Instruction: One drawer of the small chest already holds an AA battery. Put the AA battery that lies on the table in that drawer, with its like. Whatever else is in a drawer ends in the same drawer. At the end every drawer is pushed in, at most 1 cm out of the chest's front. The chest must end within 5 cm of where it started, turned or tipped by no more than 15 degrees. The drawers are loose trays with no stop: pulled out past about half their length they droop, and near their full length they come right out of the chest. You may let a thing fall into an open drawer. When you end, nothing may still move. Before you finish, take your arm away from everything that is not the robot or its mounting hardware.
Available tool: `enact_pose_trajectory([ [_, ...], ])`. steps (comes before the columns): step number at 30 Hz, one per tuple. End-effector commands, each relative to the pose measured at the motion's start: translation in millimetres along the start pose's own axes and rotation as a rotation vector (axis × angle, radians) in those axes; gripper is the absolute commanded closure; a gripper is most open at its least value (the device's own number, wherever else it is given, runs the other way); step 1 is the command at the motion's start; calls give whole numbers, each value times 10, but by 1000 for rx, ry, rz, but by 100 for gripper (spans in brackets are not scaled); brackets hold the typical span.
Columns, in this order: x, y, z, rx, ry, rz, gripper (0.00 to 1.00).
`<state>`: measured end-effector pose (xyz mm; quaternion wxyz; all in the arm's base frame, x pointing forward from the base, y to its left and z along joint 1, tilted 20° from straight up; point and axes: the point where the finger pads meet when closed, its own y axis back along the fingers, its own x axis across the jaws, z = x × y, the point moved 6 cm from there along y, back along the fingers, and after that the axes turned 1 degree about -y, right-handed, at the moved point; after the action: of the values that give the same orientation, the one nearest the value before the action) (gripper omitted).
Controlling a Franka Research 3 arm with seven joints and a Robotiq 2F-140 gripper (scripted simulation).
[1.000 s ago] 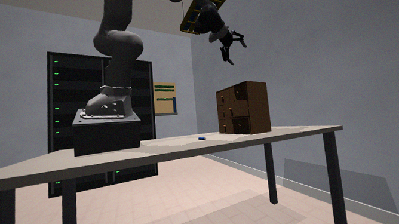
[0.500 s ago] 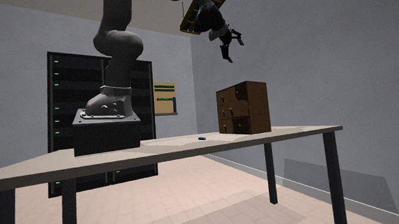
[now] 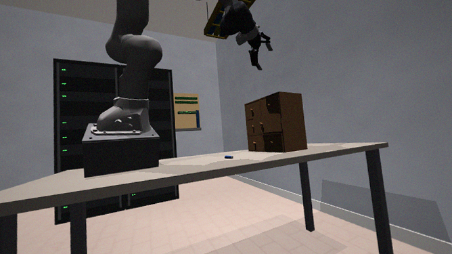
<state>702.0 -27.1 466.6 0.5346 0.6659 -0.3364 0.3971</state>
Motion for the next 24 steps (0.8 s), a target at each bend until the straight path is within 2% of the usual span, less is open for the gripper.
enact_pose_trajectory([
  [1,71,-27,-195,65,75,-24,0],
  [15,71,-27,-195,65,75,-24,0],
  [16,115,-17,-489,156,215,-68,0],
  [24,115,-17,-489,156,215,-68,0],
])
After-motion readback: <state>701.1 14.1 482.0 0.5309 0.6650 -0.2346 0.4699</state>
